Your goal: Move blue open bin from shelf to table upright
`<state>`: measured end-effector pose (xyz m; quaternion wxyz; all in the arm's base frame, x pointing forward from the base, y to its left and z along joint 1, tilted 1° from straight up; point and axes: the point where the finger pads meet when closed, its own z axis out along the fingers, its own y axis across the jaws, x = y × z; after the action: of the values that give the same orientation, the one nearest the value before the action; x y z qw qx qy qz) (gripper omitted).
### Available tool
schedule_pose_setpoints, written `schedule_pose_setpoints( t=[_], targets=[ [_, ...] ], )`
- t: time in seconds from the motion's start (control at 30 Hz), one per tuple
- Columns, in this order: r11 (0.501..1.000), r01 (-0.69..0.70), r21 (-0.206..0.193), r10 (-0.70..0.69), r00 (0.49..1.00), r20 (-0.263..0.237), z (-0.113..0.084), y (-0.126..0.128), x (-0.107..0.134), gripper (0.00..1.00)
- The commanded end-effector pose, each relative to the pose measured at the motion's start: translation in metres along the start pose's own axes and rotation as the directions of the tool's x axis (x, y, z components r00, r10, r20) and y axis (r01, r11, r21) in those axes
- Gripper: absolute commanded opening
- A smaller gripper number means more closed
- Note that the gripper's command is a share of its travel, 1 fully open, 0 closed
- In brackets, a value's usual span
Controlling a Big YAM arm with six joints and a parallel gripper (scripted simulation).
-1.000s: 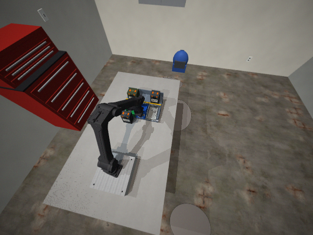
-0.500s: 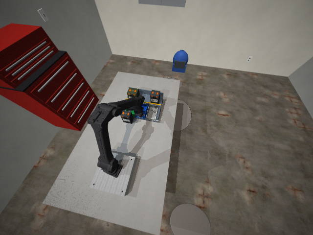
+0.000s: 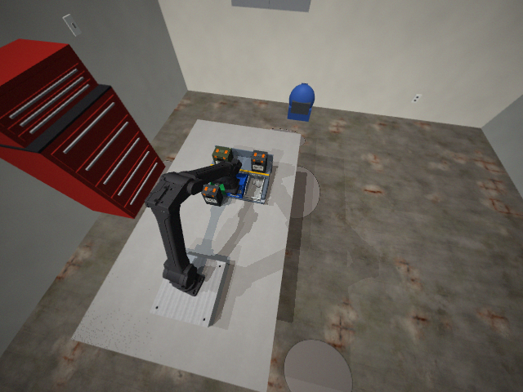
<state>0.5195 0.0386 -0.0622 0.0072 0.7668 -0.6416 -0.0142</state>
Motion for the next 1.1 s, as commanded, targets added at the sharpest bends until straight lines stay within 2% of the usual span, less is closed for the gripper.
schedule_pose_setpoints(
  t=[0.0,0.27,1.07],
  targets=[
    [0.998,-0.006,0.055,0.007,1.0,-0.008,-0.0293,-0.017,0.0057,0.0],
    [0.998,-0.006,0.068,0.007,1.0,-0.009,-0.0344,-0.0222,0.0063,0.0],
    [0.997,-0.006,0.071,0.007,1.0,-0.01,-0.0365,-0.0236,0.0065,0.0]
  ],
)
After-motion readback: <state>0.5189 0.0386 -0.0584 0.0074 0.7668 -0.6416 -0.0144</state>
